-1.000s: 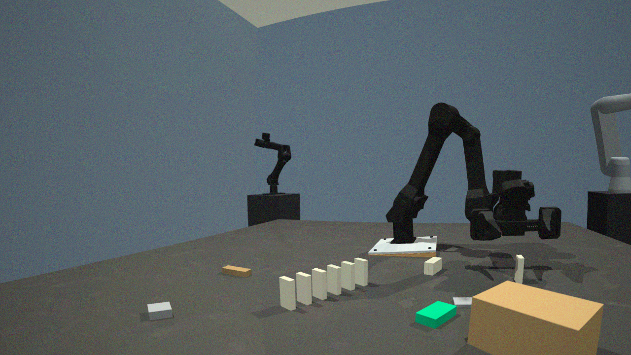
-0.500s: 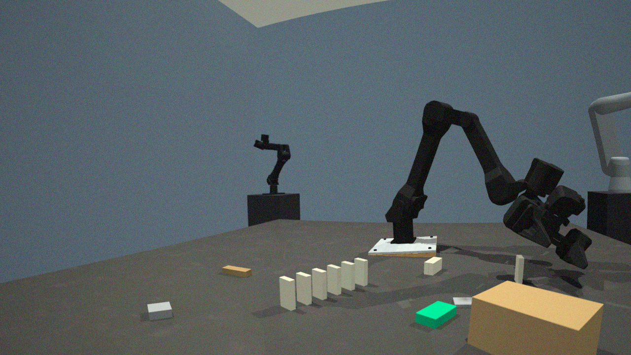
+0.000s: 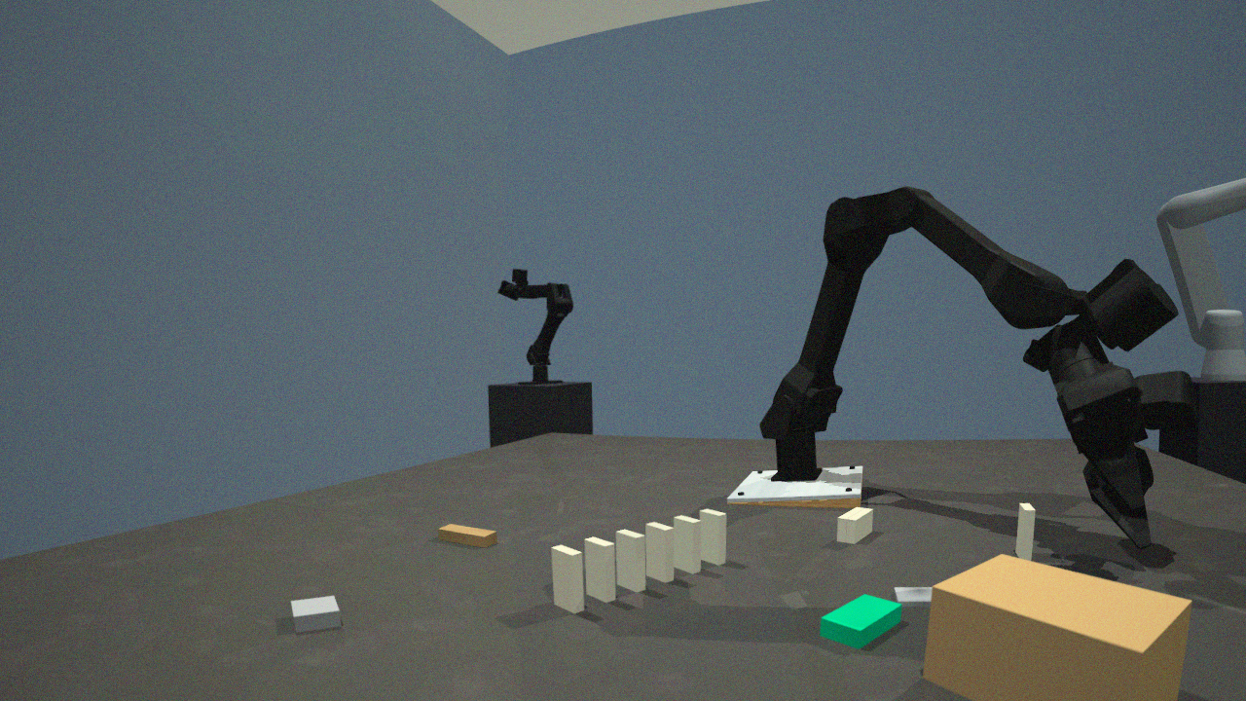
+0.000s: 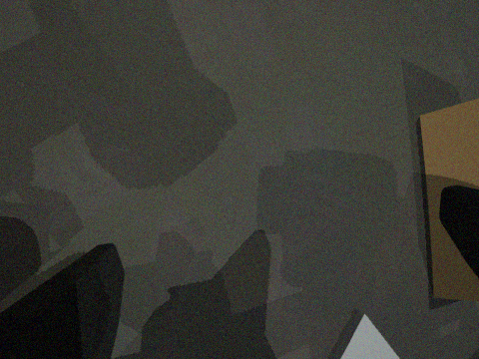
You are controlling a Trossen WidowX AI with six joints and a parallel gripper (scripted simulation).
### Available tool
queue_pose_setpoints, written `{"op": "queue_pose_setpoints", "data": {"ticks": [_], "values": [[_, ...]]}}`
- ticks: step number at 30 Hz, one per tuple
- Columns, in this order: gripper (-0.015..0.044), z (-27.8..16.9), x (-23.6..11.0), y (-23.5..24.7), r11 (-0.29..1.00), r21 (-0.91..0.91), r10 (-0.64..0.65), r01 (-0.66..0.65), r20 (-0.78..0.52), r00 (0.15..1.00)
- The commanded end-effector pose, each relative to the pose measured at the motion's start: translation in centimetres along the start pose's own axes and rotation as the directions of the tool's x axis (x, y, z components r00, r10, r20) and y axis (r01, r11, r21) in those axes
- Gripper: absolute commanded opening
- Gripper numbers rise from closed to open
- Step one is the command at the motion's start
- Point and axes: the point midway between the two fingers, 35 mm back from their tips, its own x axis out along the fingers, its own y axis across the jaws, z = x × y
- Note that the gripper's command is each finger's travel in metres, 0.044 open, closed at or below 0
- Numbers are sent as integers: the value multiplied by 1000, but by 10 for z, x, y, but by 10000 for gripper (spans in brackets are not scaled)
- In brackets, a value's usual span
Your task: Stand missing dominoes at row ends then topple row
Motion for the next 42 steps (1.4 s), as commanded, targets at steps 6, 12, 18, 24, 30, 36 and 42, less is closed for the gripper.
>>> {"op": "queue_pose_setpoints", "data": {"ticks": [6, 12, 18, 24, 30, 36, 42], "values": [[440, -46, -73, -28, 786, -228, 496, -574, -321, 807], [440, -57, -90, -30, 726, -225, 554, -650, -369, 746], [440, -57, -90, -30, 726, -225, 554, -650, -369, 746], [440, -58, -87, -27, 726, -225, 554, -650, -369, 746], [440, -73, -54, -4, 726, -225, 554, -650, -369, 746], [440, -81, -42, 7, 726, -225, 554, -650, -369, 746], [440, -83, -37, 11, 726, -225, 554, -650, -369, 746]]}}
